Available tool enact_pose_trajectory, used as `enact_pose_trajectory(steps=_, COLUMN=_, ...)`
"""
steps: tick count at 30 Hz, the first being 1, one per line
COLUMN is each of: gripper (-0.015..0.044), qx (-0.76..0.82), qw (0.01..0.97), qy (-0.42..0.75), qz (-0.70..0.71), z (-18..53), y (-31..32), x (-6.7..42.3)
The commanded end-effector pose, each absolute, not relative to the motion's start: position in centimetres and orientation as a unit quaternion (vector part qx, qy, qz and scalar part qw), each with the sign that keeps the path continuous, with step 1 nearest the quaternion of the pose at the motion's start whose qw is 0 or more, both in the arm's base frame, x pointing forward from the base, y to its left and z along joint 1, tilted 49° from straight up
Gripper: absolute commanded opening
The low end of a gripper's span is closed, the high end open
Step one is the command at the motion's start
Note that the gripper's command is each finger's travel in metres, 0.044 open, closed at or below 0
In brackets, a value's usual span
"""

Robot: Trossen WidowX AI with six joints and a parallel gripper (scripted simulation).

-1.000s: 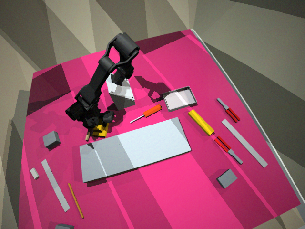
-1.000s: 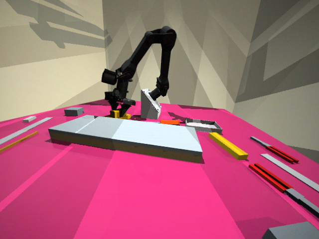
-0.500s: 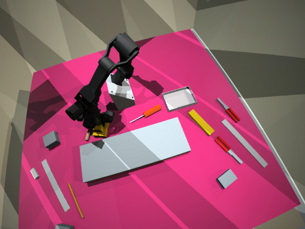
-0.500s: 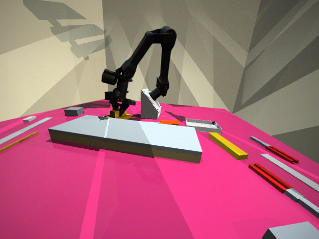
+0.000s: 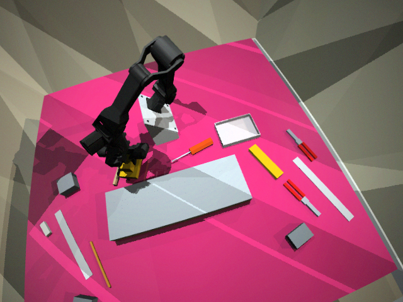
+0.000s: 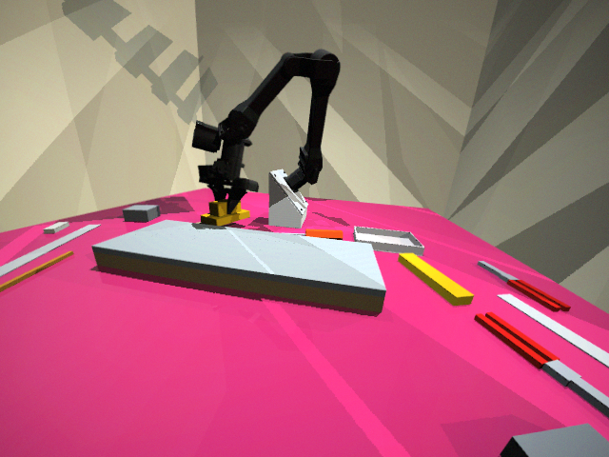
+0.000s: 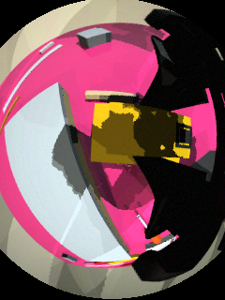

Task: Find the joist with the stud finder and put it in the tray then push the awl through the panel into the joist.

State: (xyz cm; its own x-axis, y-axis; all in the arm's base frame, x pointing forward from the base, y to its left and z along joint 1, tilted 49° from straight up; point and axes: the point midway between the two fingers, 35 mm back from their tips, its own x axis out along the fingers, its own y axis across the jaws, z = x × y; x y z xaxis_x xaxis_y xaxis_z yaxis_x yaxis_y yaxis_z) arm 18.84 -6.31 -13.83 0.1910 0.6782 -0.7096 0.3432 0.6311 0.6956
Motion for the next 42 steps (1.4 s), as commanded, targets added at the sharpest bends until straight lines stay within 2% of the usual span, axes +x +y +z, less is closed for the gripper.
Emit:
enact_pose_trajectory(steps=1, gripper=0.0, qx=0.403, qw=0.663, qy=0.619, qz=0.124, z=-12.4, y=-8.7, x=19.4)
enact_pose_trajectory(steps=9, gripper=0.0, qx=0.403, qw=0.663, qy=0.619, qz=0.125, z=-8.9, y=-11.9, x=19.2)
enact_pose_trajectory(steps=16, gripper=0.0, qx=0.4, qw=0.665, qy=0.617, qz=0.129, z=-9.0, y=-12.3, x=19.8)
enact_pose_trajectory(steps=42, gripper=0.0, qx=0.352, qw=0.697, qy=0.592, qz=0.199, z=-10.8, y=-15.9, x=28.9)
